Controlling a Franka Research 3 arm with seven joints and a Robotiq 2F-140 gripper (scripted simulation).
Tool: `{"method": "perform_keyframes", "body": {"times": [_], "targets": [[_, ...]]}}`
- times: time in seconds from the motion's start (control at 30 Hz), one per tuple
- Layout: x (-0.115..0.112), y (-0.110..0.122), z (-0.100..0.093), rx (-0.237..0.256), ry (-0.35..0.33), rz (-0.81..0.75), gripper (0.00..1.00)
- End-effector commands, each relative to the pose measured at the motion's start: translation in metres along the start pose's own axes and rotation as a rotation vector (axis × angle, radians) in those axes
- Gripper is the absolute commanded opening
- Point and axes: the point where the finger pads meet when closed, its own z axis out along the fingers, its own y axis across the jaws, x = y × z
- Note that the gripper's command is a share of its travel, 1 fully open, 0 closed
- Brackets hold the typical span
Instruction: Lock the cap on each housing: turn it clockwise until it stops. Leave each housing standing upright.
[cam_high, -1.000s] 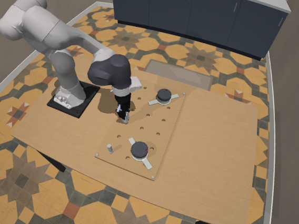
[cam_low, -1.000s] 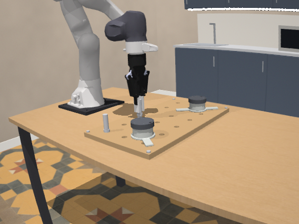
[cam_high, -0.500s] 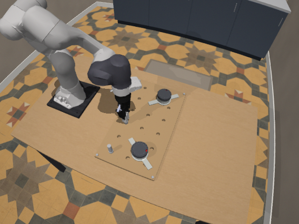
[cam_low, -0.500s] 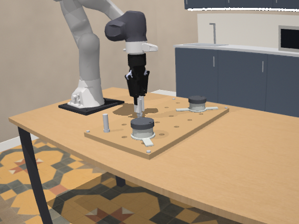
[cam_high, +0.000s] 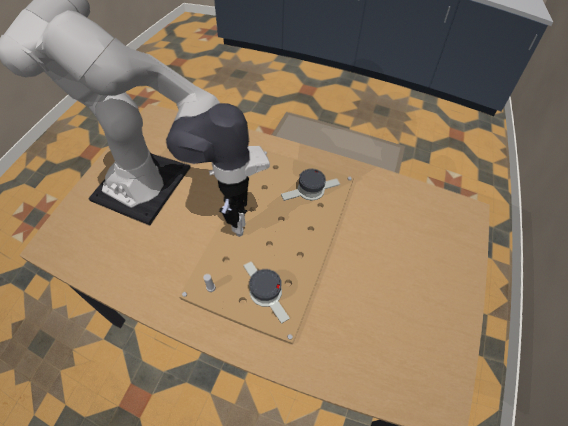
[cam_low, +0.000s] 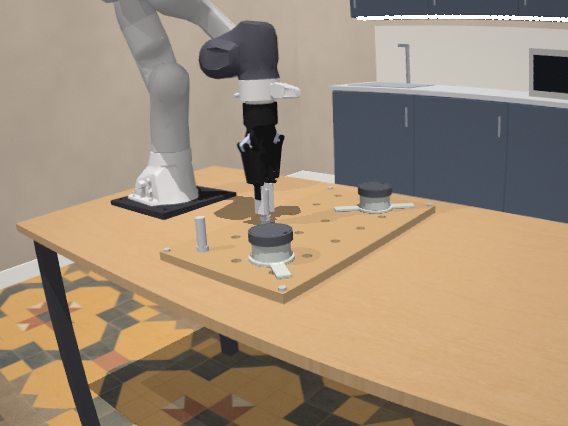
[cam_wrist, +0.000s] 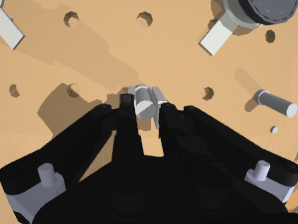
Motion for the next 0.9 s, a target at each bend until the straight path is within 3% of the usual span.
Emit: {"method": "perform_keyframes", "body": {"times": [0.0, 0.87], "targets": [[0.0025, 0.0004, -0.0003, -0.002, 0.007, -0.007, 0.1], [0.0025, 0.0004, 0.0025, -0.002, 0.007, -0.007, 0.1]]}}
